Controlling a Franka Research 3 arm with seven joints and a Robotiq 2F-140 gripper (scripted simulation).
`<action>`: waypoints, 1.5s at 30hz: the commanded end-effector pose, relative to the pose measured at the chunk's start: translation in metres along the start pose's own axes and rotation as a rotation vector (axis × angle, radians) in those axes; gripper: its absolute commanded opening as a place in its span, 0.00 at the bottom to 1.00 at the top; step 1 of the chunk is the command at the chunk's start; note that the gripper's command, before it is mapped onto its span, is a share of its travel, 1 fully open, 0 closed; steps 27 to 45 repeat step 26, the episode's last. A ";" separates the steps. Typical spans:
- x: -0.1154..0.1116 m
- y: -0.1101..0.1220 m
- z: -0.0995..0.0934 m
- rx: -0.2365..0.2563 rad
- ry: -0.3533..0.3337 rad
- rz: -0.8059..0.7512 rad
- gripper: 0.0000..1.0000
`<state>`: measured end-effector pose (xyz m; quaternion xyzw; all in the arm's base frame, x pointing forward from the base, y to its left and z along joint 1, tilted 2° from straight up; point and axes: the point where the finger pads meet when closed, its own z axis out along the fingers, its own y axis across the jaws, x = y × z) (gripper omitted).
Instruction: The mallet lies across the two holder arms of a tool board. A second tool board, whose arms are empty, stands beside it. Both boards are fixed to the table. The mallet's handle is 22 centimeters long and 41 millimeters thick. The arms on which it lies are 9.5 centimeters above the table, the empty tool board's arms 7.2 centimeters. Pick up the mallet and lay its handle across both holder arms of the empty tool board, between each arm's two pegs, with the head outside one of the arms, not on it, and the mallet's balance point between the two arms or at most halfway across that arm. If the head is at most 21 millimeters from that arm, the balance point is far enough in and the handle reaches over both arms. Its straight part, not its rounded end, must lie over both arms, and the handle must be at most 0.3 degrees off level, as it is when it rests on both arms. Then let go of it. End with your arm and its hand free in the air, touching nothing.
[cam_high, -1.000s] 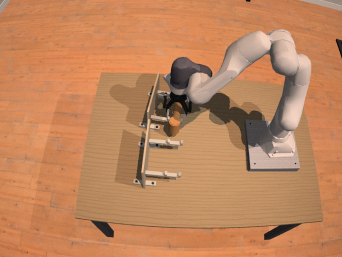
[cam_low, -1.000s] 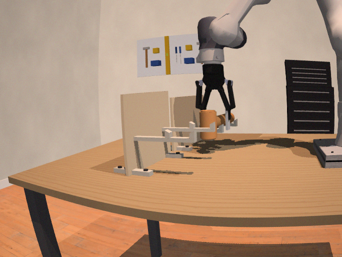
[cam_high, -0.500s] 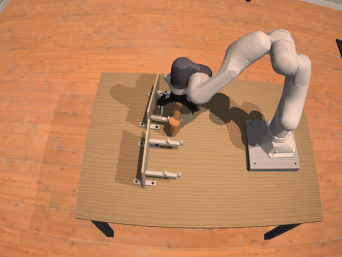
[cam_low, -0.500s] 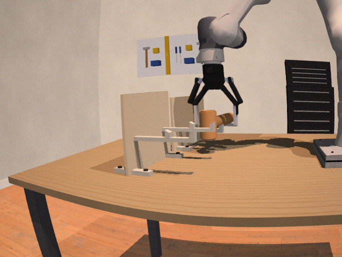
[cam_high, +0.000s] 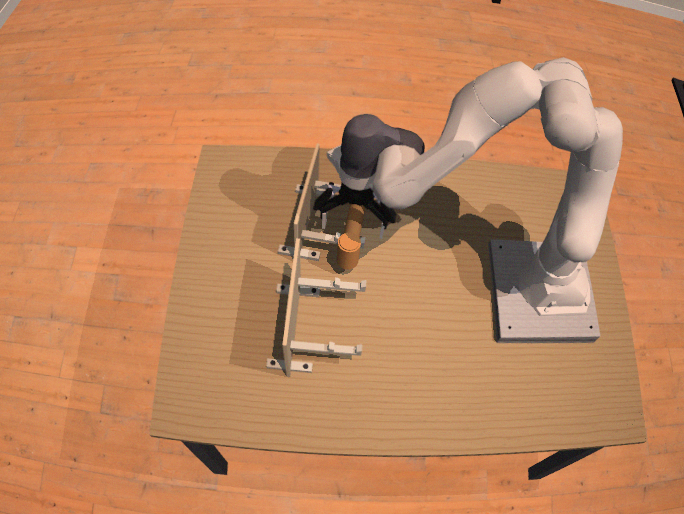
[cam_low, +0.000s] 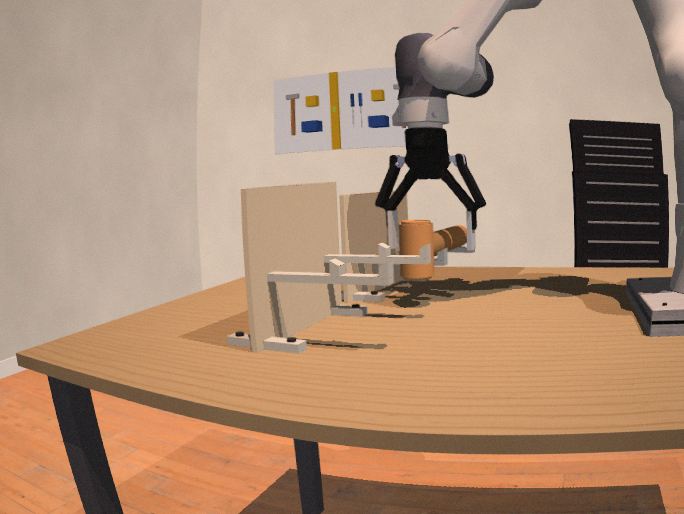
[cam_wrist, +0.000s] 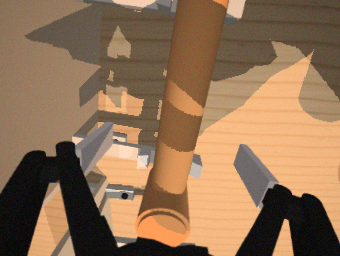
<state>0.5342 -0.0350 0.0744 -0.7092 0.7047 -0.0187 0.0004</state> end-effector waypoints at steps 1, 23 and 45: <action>0.000 -0.001 -0.005 0.003 0.002 0.004 1.00; 0.000 -0.001 -0.100 0.003 0.002 0.004 1.00; 0.000 -0.001 -0.100 0.003 0.002 0.004 1.00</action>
